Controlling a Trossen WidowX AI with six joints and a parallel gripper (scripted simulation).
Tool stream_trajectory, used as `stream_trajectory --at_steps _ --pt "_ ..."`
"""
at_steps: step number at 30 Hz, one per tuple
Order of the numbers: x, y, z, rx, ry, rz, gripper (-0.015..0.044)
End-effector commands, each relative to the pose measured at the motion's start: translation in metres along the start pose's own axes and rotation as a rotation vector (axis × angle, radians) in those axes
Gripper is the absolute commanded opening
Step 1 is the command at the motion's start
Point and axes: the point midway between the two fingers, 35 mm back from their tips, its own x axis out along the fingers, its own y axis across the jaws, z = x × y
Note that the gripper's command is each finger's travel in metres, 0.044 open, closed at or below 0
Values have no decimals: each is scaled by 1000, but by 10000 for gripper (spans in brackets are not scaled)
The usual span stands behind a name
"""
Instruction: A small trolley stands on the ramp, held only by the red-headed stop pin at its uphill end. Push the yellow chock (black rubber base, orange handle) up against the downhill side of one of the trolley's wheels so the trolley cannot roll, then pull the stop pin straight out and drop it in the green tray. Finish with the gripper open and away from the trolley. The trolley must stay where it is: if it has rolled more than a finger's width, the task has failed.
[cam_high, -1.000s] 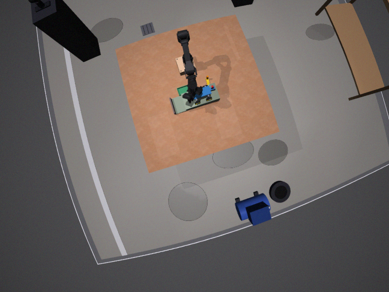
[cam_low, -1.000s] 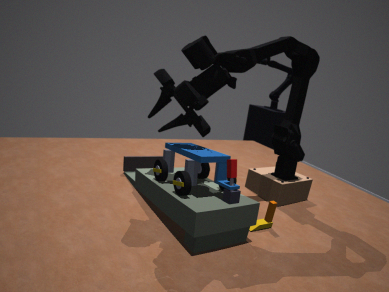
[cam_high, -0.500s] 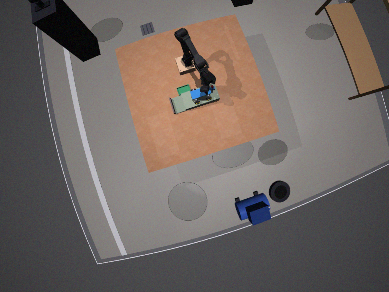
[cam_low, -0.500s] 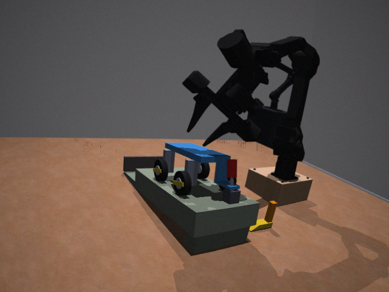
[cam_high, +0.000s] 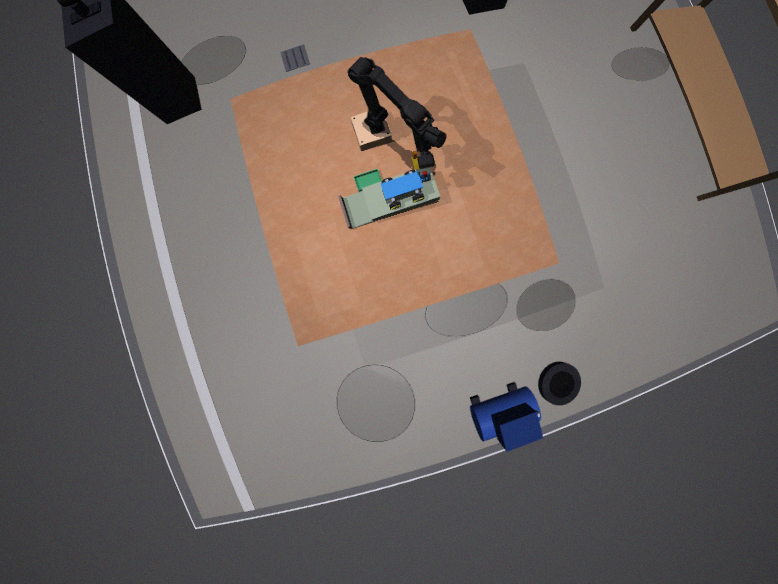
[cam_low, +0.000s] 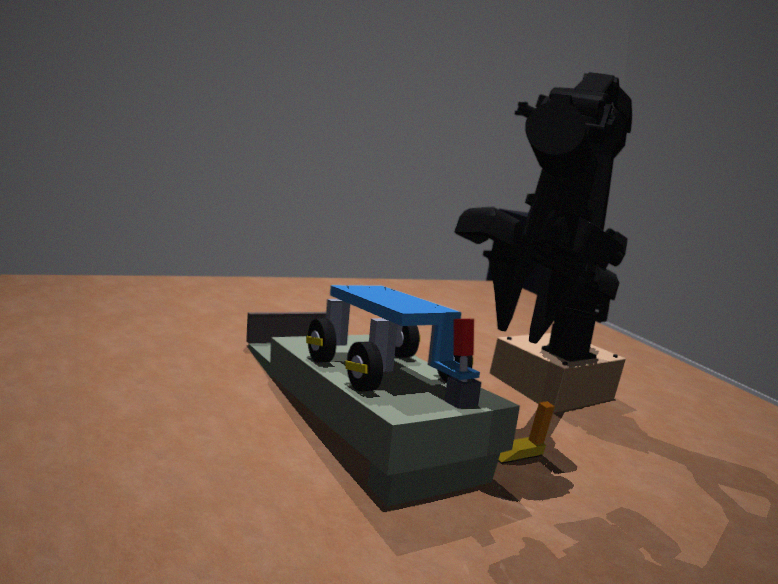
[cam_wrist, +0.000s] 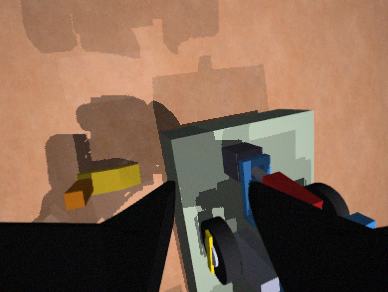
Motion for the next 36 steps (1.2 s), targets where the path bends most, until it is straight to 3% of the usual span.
stream_trajectory --at_steps 1,6,36 --pt "7 46 -11 -47 96 172 190" --pt "4 80 -23 -96 188 302 190" --pt "59 97 -34 -96 188 302 190"
